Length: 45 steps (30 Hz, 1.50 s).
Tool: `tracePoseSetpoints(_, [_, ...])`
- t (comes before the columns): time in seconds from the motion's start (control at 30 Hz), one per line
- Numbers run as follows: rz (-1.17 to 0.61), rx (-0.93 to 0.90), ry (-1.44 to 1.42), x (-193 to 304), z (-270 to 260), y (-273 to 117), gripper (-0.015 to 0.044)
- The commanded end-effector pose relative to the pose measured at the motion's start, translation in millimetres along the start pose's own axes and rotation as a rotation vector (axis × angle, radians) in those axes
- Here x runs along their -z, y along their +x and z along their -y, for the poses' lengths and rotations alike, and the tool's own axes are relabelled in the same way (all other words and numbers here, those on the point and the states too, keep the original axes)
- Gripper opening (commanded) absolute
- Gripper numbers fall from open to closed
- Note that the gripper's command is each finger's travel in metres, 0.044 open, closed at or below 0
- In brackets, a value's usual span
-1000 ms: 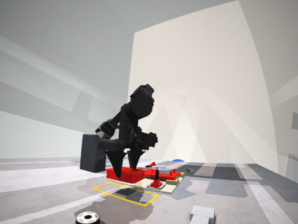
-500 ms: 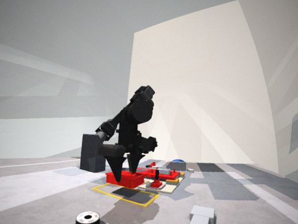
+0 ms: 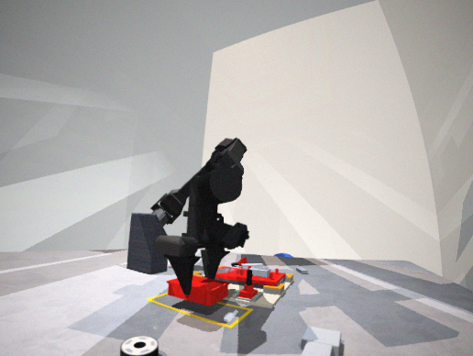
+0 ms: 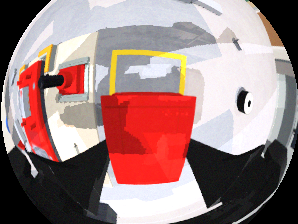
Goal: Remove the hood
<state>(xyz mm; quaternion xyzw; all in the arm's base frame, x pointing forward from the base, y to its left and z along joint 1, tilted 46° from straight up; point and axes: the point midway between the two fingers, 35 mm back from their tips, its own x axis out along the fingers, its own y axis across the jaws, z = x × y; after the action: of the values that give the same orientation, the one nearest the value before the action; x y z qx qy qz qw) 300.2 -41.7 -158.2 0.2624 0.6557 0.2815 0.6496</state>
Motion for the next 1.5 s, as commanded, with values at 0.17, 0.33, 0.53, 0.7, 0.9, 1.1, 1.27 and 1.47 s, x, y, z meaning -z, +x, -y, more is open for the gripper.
tracePoseSetpoints(0.17, [-0.001,-0.005,0.007,1.3,-0.8,4.1,0.0000])
tracePoseSetpoints(0.33, [-0.001,-0.005,0.007,1.3,-0.9,6.6,0.0000])
tracePoseSetpoints(0.53, [-0.001,-0.005,0.007,1.3,-0.9,9.5,0.0000])
tracePoseSetpoints(0.7, [-0.001,-0.005,0.007,1.3,-1.0,12.0,0.0000])
tracePoseSetpoints(0.9, [-0.001,-0.005,0.007,1.4,-1.0,15.0,0.0000])
tracePoseSetpoints(1.1, [-0.001,-0.005,0.007,1.5,-1.1,17.9,0.0000])
tracePoseSetpoints(1.27, [-0.001,-0.006,0.007,1.6,-1.2,20.4,0.0000])
tracePoseSetpoints(1.47, [0.000,-0.001,0.001,0.5,-0.4,19.7,0.0053])
